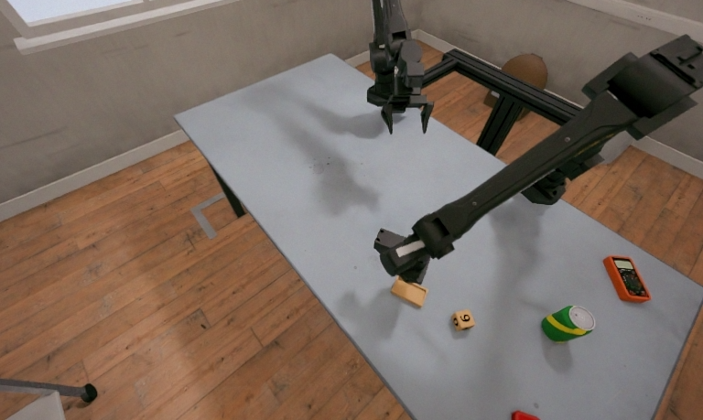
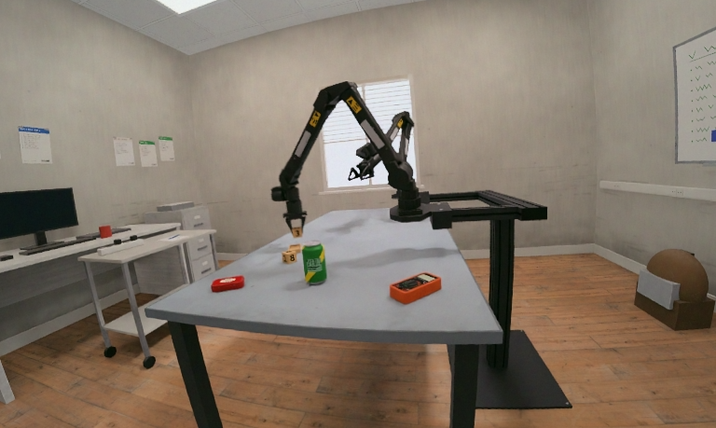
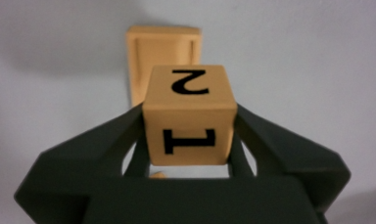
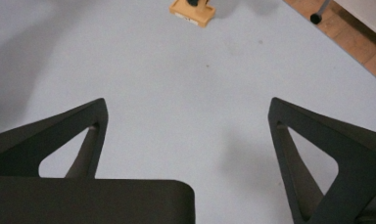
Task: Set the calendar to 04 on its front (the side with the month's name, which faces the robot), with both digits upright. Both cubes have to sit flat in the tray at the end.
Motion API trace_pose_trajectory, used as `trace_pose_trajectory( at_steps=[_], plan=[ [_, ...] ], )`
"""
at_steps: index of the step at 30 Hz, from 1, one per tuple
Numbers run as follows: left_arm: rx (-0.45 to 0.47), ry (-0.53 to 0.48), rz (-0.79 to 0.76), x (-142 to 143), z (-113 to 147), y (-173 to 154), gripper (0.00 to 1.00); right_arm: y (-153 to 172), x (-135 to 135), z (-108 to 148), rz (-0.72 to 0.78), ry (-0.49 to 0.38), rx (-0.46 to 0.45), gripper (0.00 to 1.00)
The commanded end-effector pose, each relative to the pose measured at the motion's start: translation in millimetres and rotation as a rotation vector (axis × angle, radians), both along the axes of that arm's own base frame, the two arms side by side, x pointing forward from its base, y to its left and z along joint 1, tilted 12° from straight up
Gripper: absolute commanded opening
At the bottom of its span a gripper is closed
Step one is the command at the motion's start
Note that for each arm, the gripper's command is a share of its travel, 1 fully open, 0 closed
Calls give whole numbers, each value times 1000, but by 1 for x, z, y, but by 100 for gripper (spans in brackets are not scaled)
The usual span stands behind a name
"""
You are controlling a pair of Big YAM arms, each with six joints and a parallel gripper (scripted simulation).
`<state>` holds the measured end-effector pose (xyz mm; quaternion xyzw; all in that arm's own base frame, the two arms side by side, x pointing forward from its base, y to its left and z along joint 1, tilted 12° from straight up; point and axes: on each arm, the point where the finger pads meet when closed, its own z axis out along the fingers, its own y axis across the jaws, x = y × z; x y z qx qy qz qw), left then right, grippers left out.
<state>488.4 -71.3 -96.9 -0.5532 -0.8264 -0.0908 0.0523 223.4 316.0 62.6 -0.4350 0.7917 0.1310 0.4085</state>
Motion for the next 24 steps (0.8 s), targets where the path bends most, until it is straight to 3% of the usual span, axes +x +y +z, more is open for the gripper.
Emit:
trace_pose_trajectory(
  at_steps=[1, 8, 14, 19, 20, 24],
  plan=[
    [-2, 4, 12, -36, -33, -42, 36, 1, 8, 3, -28, 3, 13, 100],
    [7, 26, -28, -94, -64, -72, 36, 1, 8, 3, -28, 3, 13, 100],
    [-7, -7, -20, -82, -55, -76, 36, 4, 5, 4, -8, -2, 8, 100],
    [-5, -24, 110, -84, -55, -75, 36, 4, 5, 4, -8, -2, 8, 100],
    [-14, -43, 120, -74, -52, -79, 36, 4, 5, 4, -8, -2, 8, 100],
    [-14, -38, 96, -74, -52, -79, 36, 4, 5, 4, -8, -2, 8, 100]
  ],
)
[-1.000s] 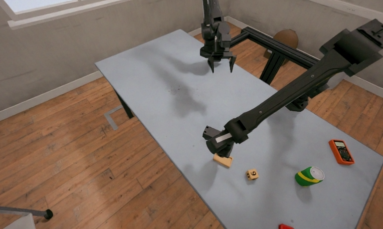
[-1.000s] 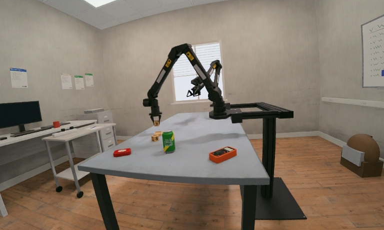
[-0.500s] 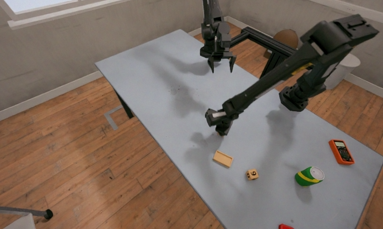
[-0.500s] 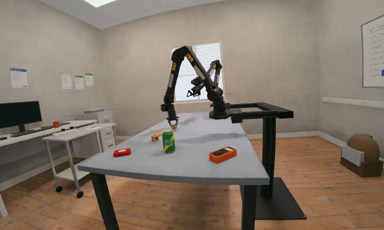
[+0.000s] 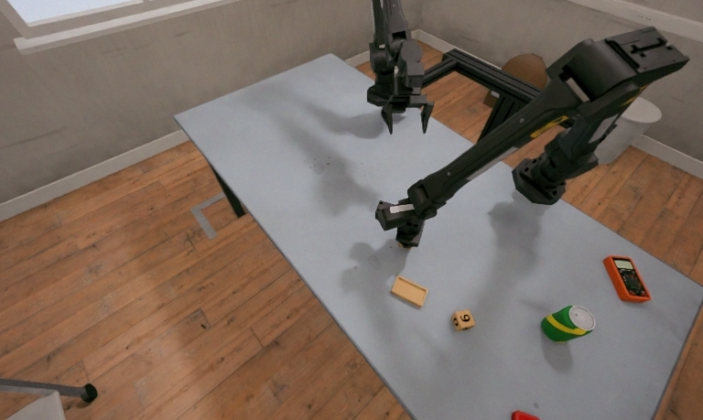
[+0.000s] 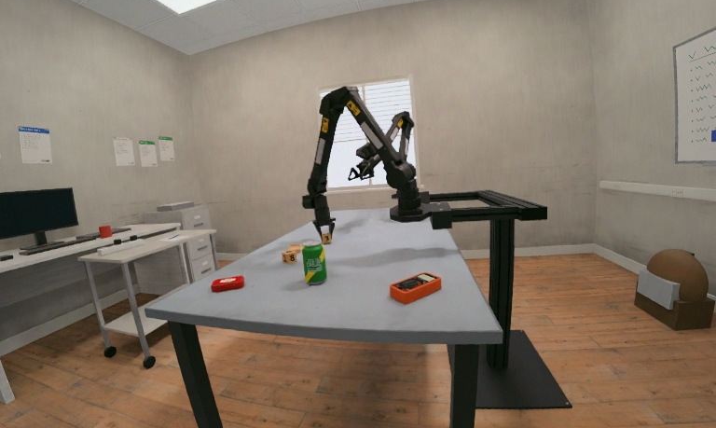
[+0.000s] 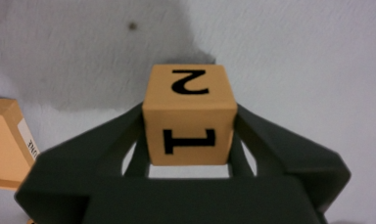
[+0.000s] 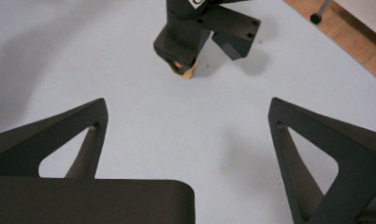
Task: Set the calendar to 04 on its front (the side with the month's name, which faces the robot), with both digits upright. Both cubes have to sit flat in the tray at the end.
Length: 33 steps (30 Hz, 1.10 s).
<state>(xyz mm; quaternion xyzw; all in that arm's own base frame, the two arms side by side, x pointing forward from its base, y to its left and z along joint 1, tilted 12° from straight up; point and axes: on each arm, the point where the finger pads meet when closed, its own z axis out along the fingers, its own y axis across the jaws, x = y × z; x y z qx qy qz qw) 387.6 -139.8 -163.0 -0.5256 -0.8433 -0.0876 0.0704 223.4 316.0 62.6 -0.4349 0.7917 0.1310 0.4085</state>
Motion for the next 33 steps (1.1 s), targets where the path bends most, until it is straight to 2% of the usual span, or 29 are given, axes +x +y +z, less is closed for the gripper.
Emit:
trace_pose_trajectory(
  at_steps=[1, 9, 10, 13, 16, 17, 20, 24, 26, 30, 33],
  plan=[
    [-25, -65, 28, 27, 14, -11, 36, 4, 4, 4, -8, -2, 8, 100],
    [-25, -65, 28, 27, 14, -11, 36, 4, 4, 4, -8, -2, 8, 100],
    [-17, -48, 28, 17, 11, -6, 36, 4, 4, 4, -8, -2, 8, 100],
    [-28, -72, 42, 41, 30, -9, 36, 4, 4, 4, -8, -2, 8, 100],
    [-29, -72, 28, 41, 32, -15, 36, 4, 4, 4, -8, -2, 8, 100],
    [-24, -63, 28, 39, 22, -14, 36, 4, 4, 4, -8, -2, 8, 100],
    [-18, -49, 28, 30, 15, -10, 36, 4, 4, 4, -8, -2, 8, 100],
    [-22, -57, 28, 32, 13, -11, 36, 4, 4, 4, -8, -2, 8, 100],
    [-13, -39, 28, 26, 2, -8, 36, 4, 4, 4, -8, -2, 8, 100],
    [-13, -39, 28, 25, -2, -8, 36, 4, 4, 4, -8, -2, 8, 100],
    [-22, -57, 28, 28, 5, -9, 36, 4, 4, 4, -8, -2, 8, 100]
  ],
)
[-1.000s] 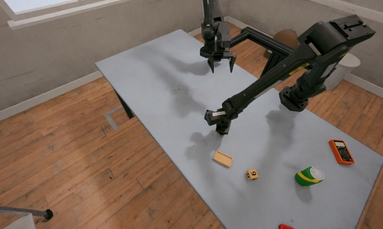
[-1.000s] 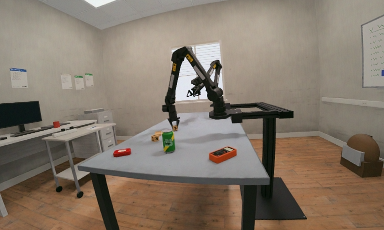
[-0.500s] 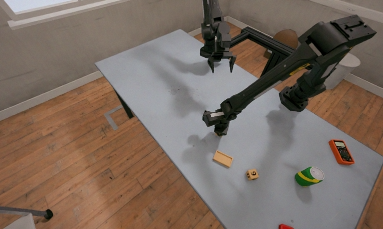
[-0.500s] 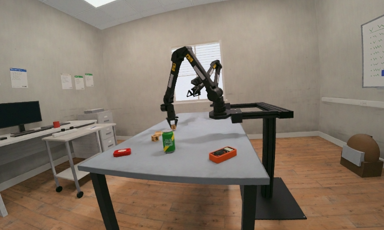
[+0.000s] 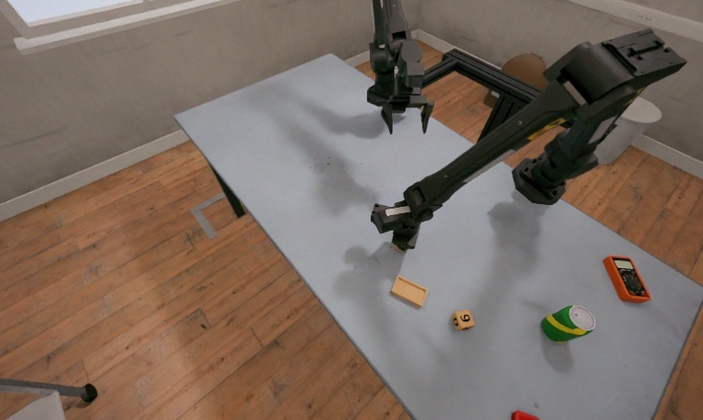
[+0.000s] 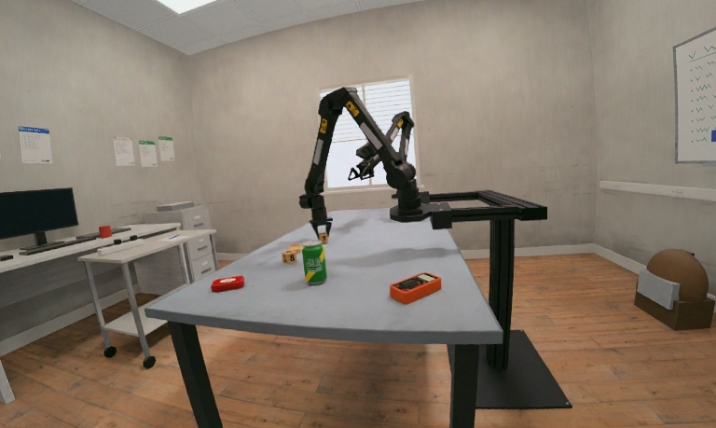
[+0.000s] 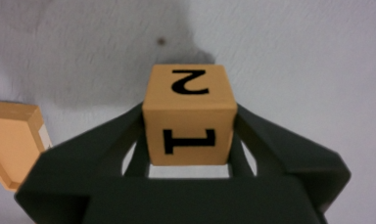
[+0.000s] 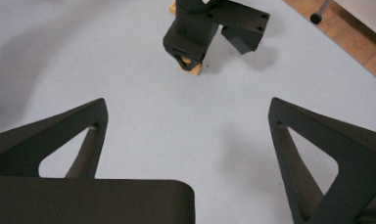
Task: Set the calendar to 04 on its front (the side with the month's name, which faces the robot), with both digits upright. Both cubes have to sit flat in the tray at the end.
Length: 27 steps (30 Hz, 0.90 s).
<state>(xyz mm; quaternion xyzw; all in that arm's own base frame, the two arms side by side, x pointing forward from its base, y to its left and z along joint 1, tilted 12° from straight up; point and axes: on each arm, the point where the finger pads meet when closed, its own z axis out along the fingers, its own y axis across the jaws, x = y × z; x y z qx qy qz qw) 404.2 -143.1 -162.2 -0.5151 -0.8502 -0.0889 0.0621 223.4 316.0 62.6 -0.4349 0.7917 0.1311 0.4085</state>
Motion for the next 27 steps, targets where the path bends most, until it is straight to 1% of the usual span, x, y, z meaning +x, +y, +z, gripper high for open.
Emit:
trace_pose_trajectory(
  at_steps=[1, 3, 4, 5, 6, 8, 9, 13, 14, 15, 16, 17, 19, 27],
  plan=[
    [-15, -39, 4, 12, 4, -6, 36, 4, 4, 3, -8, -2, 8, 100],
    [-15, -39, 4, 11, 3, -5, 36, 4, 4, 3, -8, -2, 8, 100],
    [-8, -25, 4, 1, -1, -1, 36, 4, 4, 3, -8, -2, 8, 100],
    [-12, -33, 4, 6, 1, -3, 36, 4, 4, 3, -8, -2, 8, 100],
    [-6, -20, 4, -2, -4, 0, 36, 4, 4, 3, -8, -2, 8, 100],
    [-6, -20, 4, -2, -4, 0, 36, 4, 4, 3, -8, -2, 8, 100],
    [-13, -34, 4, 7, -1, -3, 36, 4, 4, 3, -8, -2, 8, 100],
    [-10, -29, 5, 3, -5, -2, 36, 4, 4, 3, -8, -2, 8, 100],
    [-2, -11, 5, -8, -11, 3, 36, 4, 4, 3, -8, -2, 8, 100],
    [-5, -17, 5, -5, -9, 2, 36, 4, 4, 3, -8, -2, 8, 100],
    [0, -7, 5, -10, -13, 5, 36, 4, 4, 3, -8, -2, 8, 100],
    [-8, -23, 5, -2, -9, 1, 36, 4, 4, 3, -8, -2, 8, 100],
    [-14, -37, 5, 3, -4, -1, 36, 4, 4, 3, -8, -2, 8, 100],
    [-15, -39, 5, 3, -3, -1, 36, 4, 4, 3, -8, -2, 8, 100]
  ],
)
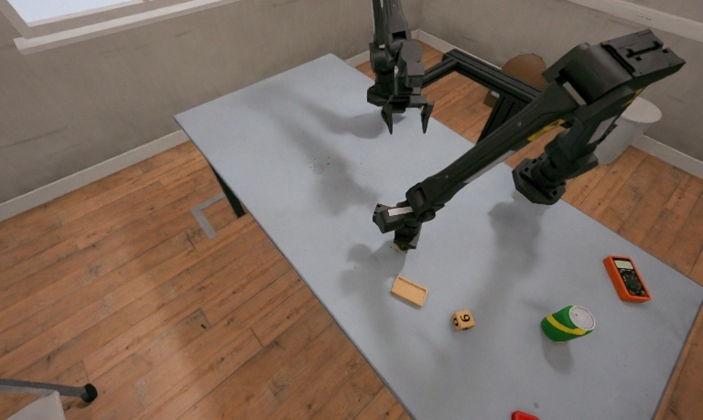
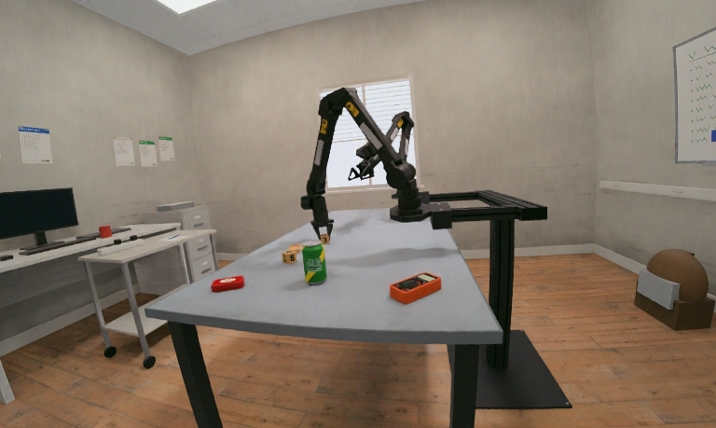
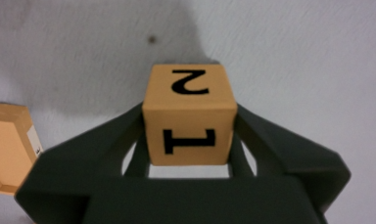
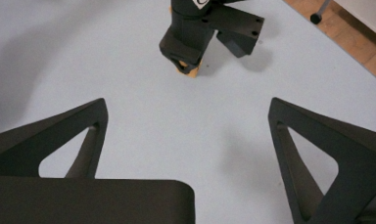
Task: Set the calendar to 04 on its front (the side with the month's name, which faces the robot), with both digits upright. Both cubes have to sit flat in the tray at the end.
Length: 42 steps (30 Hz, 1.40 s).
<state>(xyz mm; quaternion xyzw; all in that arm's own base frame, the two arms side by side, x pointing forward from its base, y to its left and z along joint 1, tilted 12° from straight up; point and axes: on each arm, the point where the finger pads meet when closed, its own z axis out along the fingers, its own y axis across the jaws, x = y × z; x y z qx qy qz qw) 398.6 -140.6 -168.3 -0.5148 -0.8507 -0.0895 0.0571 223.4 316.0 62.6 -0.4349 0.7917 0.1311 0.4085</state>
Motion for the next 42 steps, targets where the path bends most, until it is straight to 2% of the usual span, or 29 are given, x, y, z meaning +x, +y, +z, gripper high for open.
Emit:
trace_pose_trajectory(
  at_steps=[1, 2, 3, 4, 9, 13, 19, 24, 26, 29, 30, 32, 37, 38, 39, 42],
  plan=[
    [-7, -21, 5, 7, 3, -3, 36, 4, 4, 3, -8, -2, 8, 100],
    [-7, -21, 5, 7, 3, -3, 47, 4, 4, 3, -8, -2, 8, 100],
    [-7, -21, 5, 7, 3, -3, 52, 4, 4, 3, -8, -2, 8, 100],
    [-14, -37, 7, 12, 14, -4, 63, 4, 4, 3, -8, -2, 8, 100],
    [-16, -43, 1, 9, 21, -16, 65, 4, 4, 3, -8, -2, 8, 100],
    [-34, -78, 1, 21, 28, -27, 65, 4, 4, 3, -8, -2, 8, 100],
    [-43, -91, 1, 23, 32, -33, 65, 4, 4, 3, -8, -2, 8, 100],
    [-42, -87, 1, 21, 46, -37, 65, 4, 4, 3, -8, -2, 8, 100],
    [-35, -74, 10, 14, 44, -30, 65, 4, 4, 3, -8, -2, 8, 100],
    [-37, -73, 2, 12, 52, -35, 99, 4, 4, 3, -8, -2, 8, 100],
    [-45, -88, 2, 20, 61, -40, 100, 4, 4, 3, -8, -2, 8, 100],
    [-45, -88, 2, 20, 61, -40, 100, 4, 4, 3, -8, -2, 8, 100],
    [-44, -89, 2, 19, 92, -45, 100, 4, 4, 3, -8, -2, 8, 100],
    [-22, -48, 4, 8, 79, -31, 100, 4, 4, 3, -8, -2, 8, 100],
    [-17, -37, 7, 8, 75, -21, 100, 4, 4, 3, -8, -2, 8, 100],
    [0, -8, 7, 3, 59, -11, 100, 4, 4, 3, -8, -2, 8, 100]
  ],
)
